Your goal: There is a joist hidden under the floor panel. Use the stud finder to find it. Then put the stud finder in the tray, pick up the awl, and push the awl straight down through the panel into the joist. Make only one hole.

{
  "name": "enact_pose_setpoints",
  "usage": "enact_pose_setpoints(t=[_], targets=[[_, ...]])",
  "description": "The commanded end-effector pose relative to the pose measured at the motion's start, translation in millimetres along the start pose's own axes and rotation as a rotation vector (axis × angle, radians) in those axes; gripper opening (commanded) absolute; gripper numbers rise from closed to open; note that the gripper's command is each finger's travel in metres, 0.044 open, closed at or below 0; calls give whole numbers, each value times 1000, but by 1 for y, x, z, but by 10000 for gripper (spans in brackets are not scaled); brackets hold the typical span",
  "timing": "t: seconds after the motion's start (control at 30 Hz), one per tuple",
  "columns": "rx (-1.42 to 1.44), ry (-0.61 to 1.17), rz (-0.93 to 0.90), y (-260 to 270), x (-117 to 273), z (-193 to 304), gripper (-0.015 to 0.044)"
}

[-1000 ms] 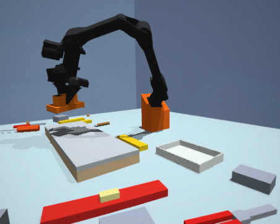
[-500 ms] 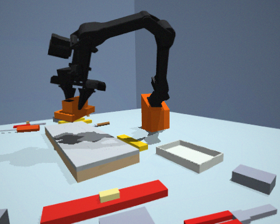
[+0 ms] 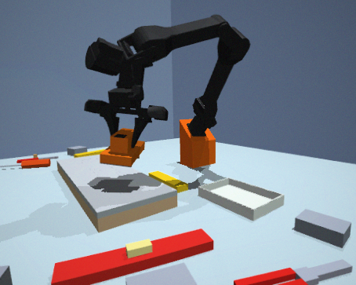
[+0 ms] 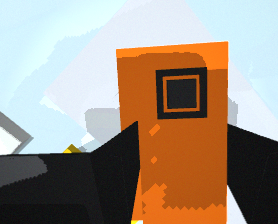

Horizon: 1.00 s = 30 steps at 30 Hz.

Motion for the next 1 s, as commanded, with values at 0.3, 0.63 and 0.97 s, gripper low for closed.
enact_pose_setpoints(t=[0.3, 0.63, 0.97], targets=[[220, -43, -62, 91, 1, -19, 0], [379, -81, -122, 155, 6, -18, 0], [532, -129, -191, 214, 15, -6, 0]])
Point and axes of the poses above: the point midway between the two fingers, 35 mm back from their tips, its own x axis back along the fingers, its own y axis across the jaws, z = x × y, the point moved 2 cm from there along x, back along the fingers
